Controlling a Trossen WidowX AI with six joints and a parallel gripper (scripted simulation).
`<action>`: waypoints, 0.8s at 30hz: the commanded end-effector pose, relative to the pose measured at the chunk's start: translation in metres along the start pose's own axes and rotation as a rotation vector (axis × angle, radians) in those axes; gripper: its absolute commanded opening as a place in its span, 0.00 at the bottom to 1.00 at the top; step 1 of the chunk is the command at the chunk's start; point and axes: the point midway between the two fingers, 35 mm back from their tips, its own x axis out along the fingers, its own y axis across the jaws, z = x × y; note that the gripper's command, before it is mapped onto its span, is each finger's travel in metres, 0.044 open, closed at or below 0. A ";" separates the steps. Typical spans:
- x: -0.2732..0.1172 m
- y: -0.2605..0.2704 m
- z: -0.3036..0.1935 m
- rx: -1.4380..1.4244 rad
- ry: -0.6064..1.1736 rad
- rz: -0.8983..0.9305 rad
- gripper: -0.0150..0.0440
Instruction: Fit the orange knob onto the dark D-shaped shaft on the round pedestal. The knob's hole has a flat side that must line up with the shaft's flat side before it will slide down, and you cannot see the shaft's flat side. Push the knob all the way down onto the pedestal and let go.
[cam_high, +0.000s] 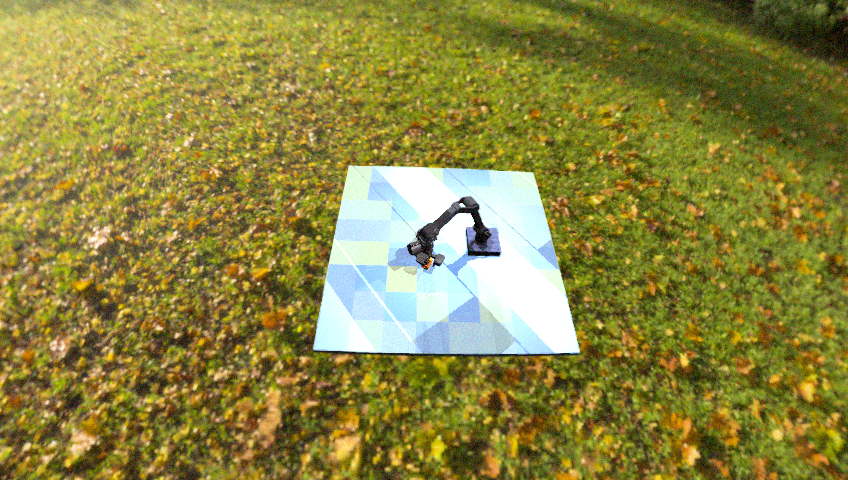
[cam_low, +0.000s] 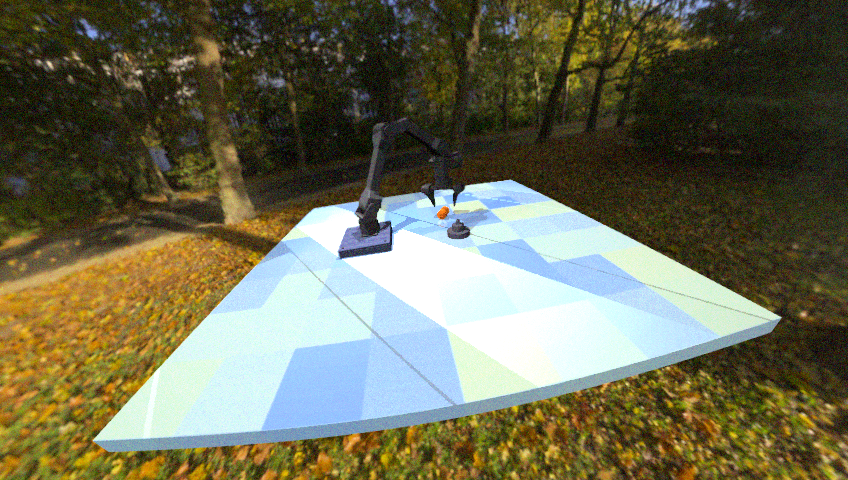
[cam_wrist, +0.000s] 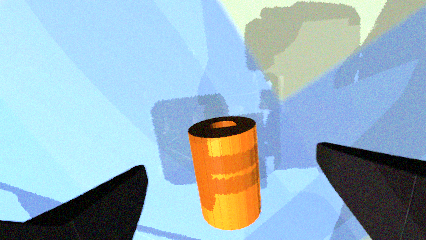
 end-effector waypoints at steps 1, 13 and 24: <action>0.008 0.002 -0.001 -0.007 0.003 0.009 1.00; 0.028 0.002 -0.002 -0.008 0.003 0.008 1.00; 0.033 0.002 -0.002 -0.008 0.003 0.008 0.73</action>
